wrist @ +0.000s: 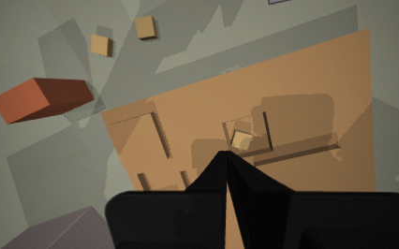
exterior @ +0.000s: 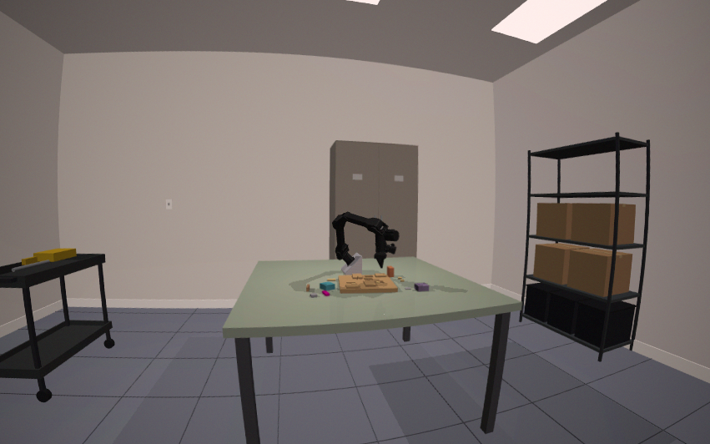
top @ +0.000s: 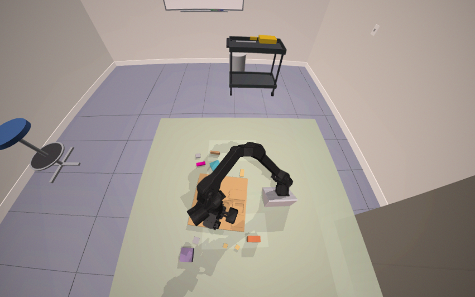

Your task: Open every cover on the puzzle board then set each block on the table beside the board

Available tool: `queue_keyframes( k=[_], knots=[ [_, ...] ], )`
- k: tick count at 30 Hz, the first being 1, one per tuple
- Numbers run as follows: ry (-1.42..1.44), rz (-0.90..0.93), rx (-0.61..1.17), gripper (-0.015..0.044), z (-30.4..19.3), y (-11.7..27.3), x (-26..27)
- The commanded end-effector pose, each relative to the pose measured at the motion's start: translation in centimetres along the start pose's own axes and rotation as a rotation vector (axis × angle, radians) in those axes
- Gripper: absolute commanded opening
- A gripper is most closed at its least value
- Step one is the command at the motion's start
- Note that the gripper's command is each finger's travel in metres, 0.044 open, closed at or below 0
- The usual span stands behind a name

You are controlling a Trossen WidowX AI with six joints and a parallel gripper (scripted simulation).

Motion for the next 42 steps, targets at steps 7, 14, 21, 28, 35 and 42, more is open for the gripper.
queue_keyframes(
  k=[7, 14, 21, 28, 35, 42],
  knots=[
    [0.069, 0.0, 0.006, 0.0, -3.9, 0.0, -2.5],
    [0.132, -0.012, 0.02, 0.0, -7.2, 0.0, -4.5],
    [0.193, -0.02, 0.041, 0.0, -10.8, -0.1, -6.1],
    [0.249, -0.025, 0.065, 0.0, -14.1, -0.2, -7.2],
    [0.25, -0.025, 0.066, 0.0, -14.2, -1.2, -7.4],
    [0.25, -0.025, 0.067, 0.0, -14.4, -4.5, -7.5]
  ],
)
Point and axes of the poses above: the point midway between the two fingers, 35 mm back from their tips, its own y axis back along the fingers, its own x axis across the jaws, z = x × y, the point moved 9 cm from there along y, back along the fingers, and after that the axes turned 2 degrees about y, right-handed, at the moved point
